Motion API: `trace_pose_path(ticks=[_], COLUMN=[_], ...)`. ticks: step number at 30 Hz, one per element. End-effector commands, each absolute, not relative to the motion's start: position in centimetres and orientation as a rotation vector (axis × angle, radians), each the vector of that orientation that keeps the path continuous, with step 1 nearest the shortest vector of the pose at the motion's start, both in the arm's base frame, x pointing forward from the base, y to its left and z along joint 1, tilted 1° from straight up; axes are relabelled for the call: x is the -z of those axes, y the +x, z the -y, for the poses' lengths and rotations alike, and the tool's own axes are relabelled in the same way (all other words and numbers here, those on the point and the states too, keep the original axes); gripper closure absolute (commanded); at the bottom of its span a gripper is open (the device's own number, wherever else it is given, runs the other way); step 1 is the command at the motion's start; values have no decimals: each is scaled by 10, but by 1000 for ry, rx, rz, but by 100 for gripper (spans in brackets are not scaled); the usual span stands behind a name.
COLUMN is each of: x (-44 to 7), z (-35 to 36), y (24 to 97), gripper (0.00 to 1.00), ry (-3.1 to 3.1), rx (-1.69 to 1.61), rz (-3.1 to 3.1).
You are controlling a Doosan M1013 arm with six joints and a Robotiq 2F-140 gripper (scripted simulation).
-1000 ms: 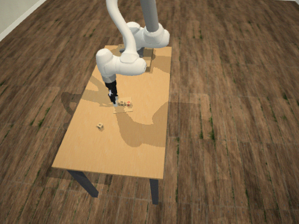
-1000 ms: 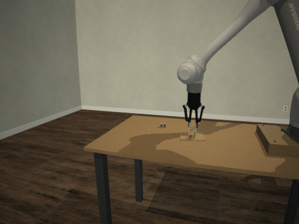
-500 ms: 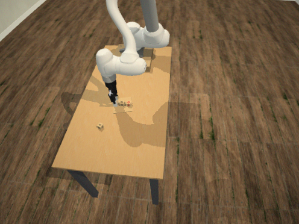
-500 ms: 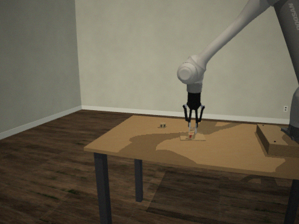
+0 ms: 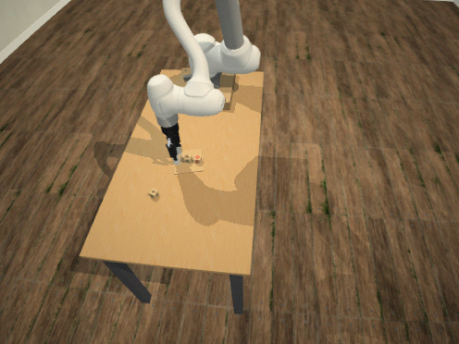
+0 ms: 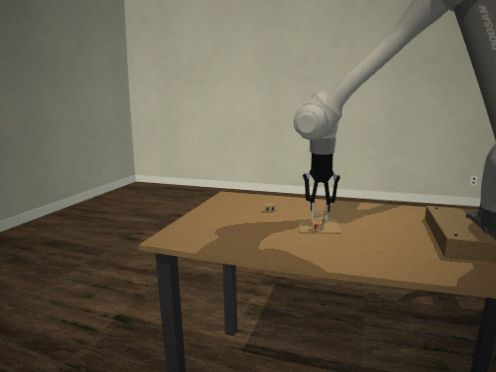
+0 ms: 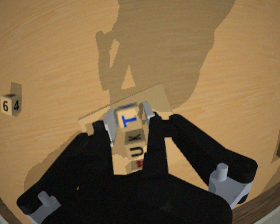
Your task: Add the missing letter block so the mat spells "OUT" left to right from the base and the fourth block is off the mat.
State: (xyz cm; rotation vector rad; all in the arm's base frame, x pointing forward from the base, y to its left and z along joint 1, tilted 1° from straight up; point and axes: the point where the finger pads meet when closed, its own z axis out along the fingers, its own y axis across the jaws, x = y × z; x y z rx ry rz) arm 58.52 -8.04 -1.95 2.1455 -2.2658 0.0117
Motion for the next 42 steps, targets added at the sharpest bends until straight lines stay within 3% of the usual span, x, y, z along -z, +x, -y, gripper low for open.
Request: trace_pose_path(ticks=[1,15,29,38,39,42], x=[19,6,-62,-71,-71,-71], z=[80,80,79,79,79,79], y=[585,585,586,586,586,586], gripper=[72,72,72,72,0,0], ry=[2146,2146,2146,2146,2146,2146], rx=[-12,-12,-12,-12,-12,-12], rz=[2266,2266,2266,2266,2266,2266])
